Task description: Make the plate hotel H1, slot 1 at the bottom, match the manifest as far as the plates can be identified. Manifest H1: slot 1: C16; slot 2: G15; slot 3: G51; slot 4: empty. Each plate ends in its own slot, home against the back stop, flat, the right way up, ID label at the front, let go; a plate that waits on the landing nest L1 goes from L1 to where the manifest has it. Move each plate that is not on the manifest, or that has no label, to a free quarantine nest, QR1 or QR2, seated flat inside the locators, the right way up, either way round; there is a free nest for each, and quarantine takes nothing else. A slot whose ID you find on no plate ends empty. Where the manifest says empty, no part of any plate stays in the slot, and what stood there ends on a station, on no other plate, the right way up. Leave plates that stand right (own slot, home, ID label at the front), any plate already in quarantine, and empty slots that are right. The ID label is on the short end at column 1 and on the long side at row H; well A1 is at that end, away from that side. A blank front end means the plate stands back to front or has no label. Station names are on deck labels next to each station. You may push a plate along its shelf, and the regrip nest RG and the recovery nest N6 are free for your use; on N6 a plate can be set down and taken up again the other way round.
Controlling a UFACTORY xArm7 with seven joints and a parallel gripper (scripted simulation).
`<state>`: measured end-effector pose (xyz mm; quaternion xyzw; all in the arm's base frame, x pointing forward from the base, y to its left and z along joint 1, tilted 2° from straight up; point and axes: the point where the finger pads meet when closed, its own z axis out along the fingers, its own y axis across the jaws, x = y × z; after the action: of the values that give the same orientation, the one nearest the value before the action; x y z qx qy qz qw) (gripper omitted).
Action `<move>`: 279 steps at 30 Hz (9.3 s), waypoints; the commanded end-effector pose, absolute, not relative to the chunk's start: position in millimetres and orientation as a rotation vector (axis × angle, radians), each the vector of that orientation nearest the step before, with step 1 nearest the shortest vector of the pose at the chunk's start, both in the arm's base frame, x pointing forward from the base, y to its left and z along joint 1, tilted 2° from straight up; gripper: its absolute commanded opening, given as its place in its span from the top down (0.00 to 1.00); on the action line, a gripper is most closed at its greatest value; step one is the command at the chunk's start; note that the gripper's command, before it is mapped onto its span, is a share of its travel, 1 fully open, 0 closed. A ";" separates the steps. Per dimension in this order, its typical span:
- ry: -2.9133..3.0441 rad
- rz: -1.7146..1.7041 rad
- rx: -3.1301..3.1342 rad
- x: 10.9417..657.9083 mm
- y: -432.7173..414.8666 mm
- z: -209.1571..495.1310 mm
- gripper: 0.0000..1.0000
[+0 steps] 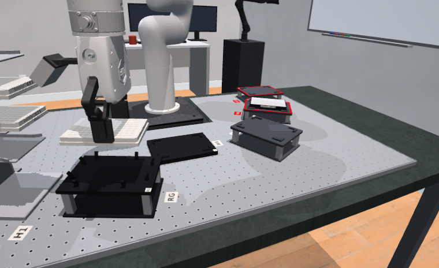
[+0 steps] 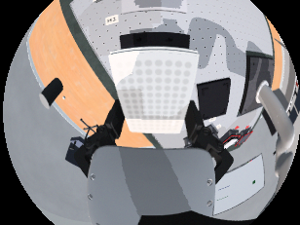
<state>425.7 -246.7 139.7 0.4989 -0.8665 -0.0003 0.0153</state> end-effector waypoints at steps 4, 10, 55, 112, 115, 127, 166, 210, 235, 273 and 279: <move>-2.699 0.005 1.554 426.8 -247.8 130.2 1.00; -2.699 0.005 1.554 426.7 -247.9 124.0 1.00; -2.699 0.005 1.554 425.6 -248.6 78.0 1.00; -2.699 0.005 1.554 425.3 -248.9 64.6 1.00; -2.699 0.005 1.554 425.3 -248.9 64.6 1.00; -2.699 0.005 1.554 425.3 -248.9 63.9 0.00; -2.699 0.005 1.554 425.9 -248.5 87.2 0.00; -2.699 0.005 1.554 427.2 -247.6 143.3 0.00; -2.699 0.005 1.554 427.5 -247.4 156.6 0.00; -2.699 0.005 1.554 429.8 -245.7 255.1 0.00; -2.699 0.005 1.554 444.9 -219.8 254.4 0.00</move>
<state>435.0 -234.5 252.8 0.4983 -0.8669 -0.0004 0.0149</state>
